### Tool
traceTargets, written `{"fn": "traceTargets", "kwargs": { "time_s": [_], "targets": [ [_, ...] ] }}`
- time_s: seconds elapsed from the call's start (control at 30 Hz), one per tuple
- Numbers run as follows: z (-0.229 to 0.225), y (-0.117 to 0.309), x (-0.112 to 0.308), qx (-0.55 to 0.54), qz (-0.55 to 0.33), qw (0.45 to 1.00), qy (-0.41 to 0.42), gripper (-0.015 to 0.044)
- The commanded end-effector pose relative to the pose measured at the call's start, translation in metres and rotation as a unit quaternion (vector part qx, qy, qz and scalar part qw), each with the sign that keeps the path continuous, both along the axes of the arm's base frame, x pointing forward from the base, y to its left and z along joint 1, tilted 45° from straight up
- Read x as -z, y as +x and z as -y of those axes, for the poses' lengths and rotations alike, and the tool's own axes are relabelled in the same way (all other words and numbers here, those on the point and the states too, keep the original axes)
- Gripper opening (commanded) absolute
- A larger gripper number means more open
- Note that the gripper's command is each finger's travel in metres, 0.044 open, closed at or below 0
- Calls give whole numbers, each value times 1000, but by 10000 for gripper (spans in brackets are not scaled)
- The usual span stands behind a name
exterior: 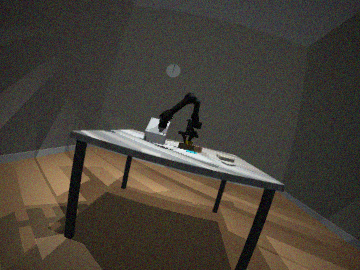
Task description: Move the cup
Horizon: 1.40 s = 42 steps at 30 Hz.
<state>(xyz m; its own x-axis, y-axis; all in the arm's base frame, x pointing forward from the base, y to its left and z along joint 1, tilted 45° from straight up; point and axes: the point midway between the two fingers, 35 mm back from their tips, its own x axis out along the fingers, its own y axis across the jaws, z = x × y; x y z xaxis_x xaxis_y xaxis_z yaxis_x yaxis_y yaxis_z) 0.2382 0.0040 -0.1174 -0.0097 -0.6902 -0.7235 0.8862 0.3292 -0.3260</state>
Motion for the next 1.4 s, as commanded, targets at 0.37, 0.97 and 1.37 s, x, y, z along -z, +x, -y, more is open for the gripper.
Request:
{"fn": "traceTargets", "kwargs": {
  "time_s": [0.37,0.97,1.37],
  "targets": [
    [5,-2,4,0,-2,1000,-2,133],
    [5,-2,4,0,-2,1000,-2,0],
    [-22,-1,-21,-2,-4,1000,0,0]
  ]
}}
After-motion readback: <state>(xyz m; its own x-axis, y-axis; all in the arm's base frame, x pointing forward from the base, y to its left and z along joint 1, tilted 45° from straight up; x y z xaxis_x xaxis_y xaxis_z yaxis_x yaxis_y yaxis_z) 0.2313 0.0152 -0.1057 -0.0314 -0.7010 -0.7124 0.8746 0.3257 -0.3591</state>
